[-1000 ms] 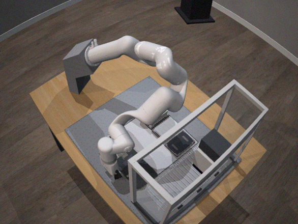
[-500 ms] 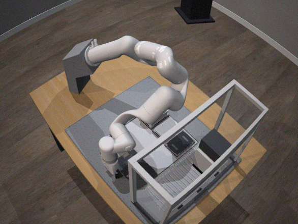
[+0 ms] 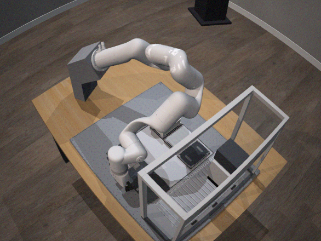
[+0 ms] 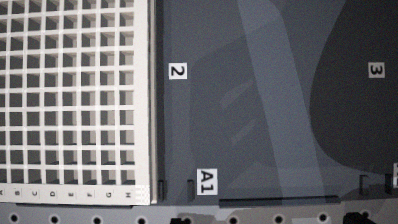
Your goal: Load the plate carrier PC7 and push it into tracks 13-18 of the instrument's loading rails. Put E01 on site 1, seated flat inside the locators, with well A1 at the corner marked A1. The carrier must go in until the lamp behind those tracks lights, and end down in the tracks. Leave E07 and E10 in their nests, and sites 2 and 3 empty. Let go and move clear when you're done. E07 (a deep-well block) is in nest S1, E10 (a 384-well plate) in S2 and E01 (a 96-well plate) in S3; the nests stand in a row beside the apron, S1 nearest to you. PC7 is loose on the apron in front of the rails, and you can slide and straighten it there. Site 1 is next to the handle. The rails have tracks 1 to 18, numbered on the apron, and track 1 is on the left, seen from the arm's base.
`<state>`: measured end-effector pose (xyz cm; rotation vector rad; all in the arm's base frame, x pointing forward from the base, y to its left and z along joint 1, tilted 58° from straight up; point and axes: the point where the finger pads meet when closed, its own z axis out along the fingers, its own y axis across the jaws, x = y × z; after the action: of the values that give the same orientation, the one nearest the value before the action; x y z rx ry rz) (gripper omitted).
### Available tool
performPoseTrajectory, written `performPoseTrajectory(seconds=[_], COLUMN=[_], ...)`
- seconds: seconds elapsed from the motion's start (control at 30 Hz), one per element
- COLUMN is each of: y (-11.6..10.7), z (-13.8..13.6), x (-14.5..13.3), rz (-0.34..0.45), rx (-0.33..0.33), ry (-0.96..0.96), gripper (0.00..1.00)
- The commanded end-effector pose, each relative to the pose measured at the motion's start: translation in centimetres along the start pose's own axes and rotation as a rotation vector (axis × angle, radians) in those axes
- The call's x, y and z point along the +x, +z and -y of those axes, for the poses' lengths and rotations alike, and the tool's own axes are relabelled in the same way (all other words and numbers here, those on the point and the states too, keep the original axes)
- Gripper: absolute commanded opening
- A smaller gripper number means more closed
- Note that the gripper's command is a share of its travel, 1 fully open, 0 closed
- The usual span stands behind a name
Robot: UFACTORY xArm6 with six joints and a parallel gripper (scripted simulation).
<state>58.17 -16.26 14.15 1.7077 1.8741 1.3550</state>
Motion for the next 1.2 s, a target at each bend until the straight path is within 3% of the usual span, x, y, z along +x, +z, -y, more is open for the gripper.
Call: performPoseTrajectory(seconds=[0.0,1.17], y=[-0.1,-0.1], z=[-0.1,-0.1], x=[0.1,1.7], rz=[0.002,0.002], rx=[-0.002,-0.002], ry=[-0.001,-0.001], gripper=[1.00,1.00])
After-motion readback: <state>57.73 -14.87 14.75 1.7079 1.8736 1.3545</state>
